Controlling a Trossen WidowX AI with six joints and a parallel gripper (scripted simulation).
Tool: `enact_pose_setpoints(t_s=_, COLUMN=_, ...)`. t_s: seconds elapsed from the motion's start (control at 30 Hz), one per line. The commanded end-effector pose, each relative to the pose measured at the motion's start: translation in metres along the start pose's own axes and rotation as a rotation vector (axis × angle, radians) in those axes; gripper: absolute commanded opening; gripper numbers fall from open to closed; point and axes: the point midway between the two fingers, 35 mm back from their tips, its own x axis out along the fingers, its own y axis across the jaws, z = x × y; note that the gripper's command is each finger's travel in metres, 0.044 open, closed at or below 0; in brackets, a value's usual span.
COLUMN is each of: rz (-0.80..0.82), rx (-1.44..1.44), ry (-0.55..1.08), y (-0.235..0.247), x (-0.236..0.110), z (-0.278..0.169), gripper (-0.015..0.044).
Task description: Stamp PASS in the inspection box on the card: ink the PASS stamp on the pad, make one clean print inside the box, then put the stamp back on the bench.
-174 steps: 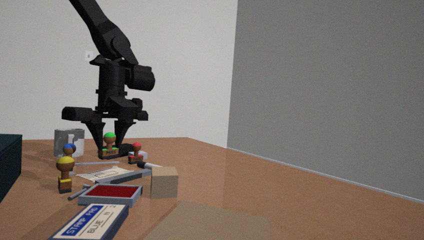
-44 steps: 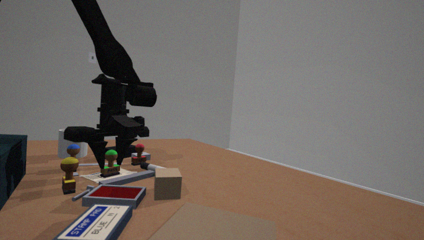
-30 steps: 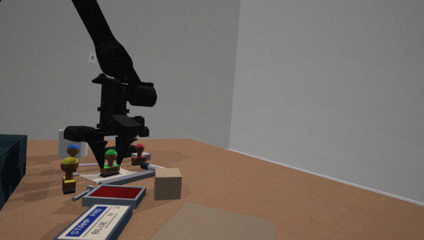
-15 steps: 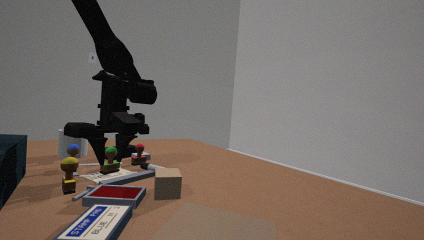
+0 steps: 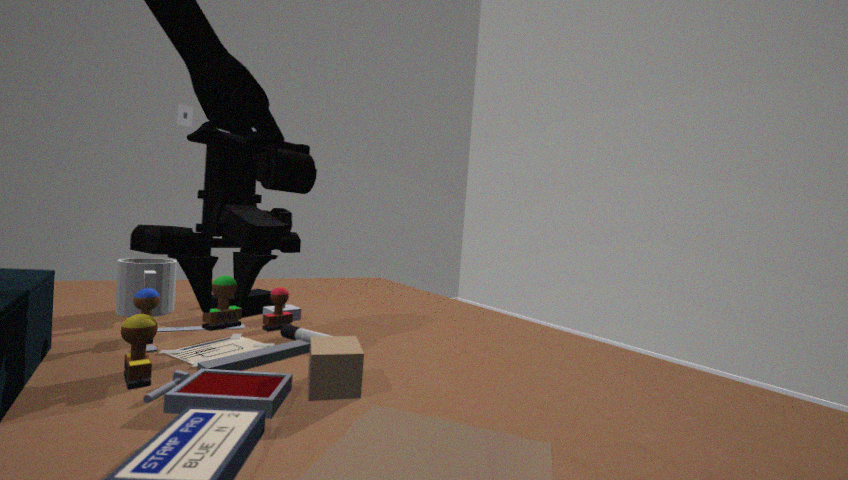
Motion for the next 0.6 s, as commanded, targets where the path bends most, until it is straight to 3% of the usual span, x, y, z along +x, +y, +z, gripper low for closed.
enact_pose_setpoints(t_s=0.0, rz=0.004, rx=-0.001, ry=-0.006, y=0.001, x=-0.009, z=0.001, gripper=0.0000)
enact_pose_setpoints(t_s=0.57, rz=0.004, rx=-0.001, ry=-0.006, y=0.000, x=-0.037, z=0.001, gripper=0.0000)
